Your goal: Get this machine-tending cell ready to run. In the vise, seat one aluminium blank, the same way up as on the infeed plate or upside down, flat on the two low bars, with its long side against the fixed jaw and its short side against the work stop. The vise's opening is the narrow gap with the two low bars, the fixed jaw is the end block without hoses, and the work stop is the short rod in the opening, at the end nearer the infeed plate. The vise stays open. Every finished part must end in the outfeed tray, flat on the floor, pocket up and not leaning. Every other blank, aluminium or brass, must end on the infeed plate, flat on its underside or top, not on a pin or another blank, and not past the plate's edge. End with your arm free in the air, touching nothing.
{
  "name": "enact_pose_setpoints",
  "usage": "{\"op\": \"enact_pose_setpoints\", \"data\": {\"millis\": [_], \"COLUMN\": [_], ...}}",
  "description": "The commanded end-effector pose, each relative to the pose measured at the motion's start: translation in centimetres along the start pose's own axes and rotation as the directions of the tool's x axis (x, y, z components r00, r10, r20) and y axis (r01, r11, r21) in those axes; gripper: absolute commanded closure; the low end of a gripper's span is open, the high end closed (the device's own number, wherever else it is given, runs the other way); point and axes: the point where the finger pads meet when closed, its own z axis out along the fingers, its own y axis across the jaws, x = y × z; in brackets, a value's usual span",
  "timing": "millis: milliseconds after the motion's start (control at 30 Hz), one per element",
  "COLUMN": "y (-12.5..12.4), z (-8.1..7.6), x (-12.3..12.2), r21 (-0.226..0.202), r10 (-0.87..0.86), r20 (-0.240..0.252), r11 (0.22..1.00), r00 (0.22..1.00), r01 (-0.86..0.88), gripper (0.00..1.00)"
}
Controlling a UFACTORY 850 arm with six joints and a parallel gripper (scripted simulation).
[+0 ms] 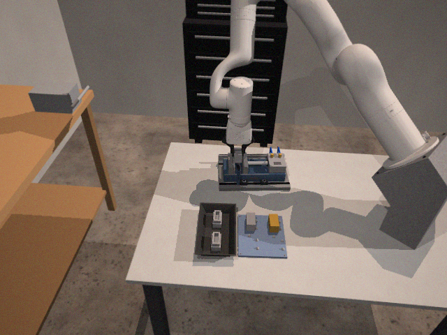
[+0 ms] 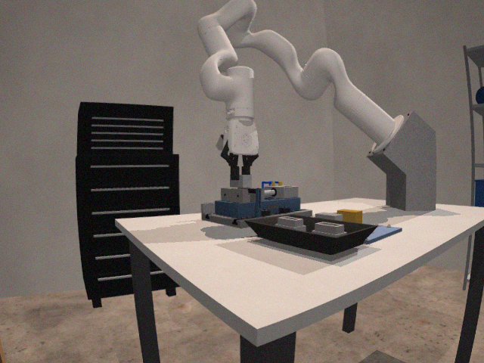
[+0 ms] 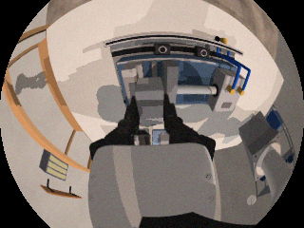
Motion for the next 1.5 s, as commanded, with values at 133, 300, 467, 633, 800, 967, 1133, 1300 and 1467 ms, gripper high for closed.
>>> {"op": "enact_pose_setpoints", "data": {"millis": [133,300,467,633,800,967,1133,1300,1467], "y": [-0.1,-0.1,-0.1,-0.1,-0.1,-0.1,-0.1,-0.1,-0.1], "z": [0.1,0.3,0.5,0.6,0.8,1.0,1.2,1.3,1.4], "x": [0.0,0.0,0.0,0.0,0.0,0.0,0.0,0.0,0.0], "r21": [0.001,0.001,0.001,0.001,0.001,0.001,0.001,0.001,0.001], "r10": [0.000,0.000,0.000,0.000,0.000,0.000,0.000,0.000,0.000], "r20": [0.000,0.000,0.000,0.000,0.000,0.000,0.000,0.000,0.000], "r11": [1.000,1.000,1.000,1.000,1.000,1.000,1.000,1.000,1.000], "r00": [1.000,1.000,1.000,1.000,1.000,1.000,1.000,1.000,1.000], "r01": [0.000,0.000,0.000,0.000,0.000,0.000,0.000,0.000,0.000], "gripper": [1.00,1.00,1.00,1.00,1.00,1.00,1.00,1.00,1.00]}}
